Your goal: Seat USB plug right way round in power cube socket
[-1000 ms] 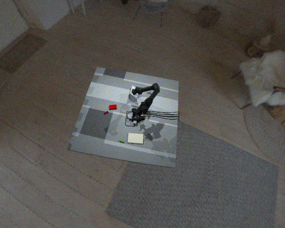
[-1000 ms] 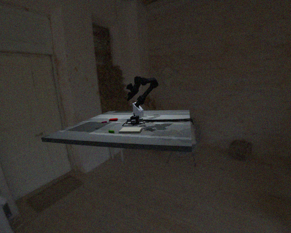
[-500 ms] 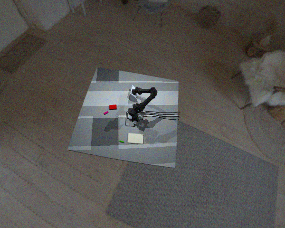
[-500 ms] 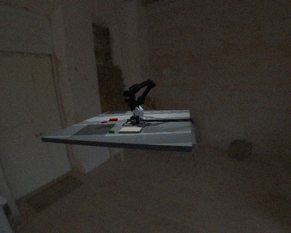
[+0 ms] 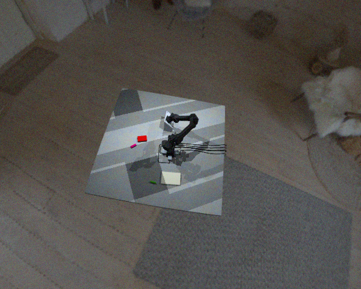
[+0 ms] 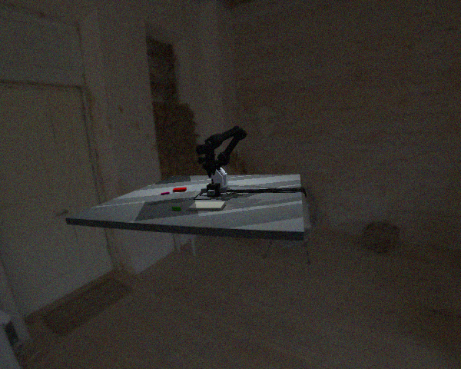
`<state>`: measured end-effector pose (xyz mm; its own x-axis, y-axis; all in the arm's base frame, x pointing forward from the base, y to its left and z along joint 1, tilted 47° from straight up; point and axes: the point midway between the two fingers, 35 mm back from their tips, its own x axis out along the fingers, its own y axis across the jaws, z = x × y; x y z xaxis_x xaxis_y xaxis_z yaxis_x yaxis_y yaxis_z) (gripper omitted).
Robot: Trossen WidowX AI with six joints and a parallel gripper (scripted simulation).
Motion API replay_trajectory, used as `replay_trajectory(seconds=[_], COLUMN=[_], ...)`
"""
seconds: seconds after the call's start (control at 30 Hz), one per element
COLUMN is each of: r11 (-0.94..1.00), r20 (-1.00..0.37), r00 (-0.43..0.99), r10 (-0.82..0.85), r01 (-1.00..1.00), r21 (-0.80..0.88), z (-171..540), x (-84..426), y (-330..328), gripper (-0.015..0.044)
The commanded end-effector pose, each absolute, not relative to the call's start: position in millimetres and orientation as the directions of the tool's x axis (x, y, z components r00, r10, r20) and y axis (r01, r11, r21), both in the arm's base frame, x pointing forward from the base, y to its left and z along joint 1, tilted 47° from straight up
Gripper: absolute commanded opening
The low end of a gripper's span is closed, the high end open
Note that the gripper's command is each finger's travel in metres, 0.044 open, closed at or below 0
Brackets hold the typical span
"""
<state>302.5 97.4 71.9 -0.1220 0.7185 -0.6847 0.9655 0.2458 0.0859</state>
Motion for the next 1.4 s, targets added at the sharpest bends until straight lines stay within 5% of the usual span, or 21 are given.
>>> replay_trajectory(seconds=[0.0,0.73,1.27,1.37], r11=[0.241,0.241,0.246,0.246], r20=[-0.680,-0.679,-0.684,-0.684], r00=[-0.123,-0.123,-0.123,-0.123], r10=[0.723,0.723,0.719,0.719], r01=[0.967,0.967,0.965,0.965], r21=[0.081,0.081,0.085,0.085], z=[69.1,56.1,57.1,57.1], x=[301.3,299.0,299.7,299.7], y=[100.9,114.9,113.5,113.5], gripper=[0.0440,0.0440,0.0020,0.0000])
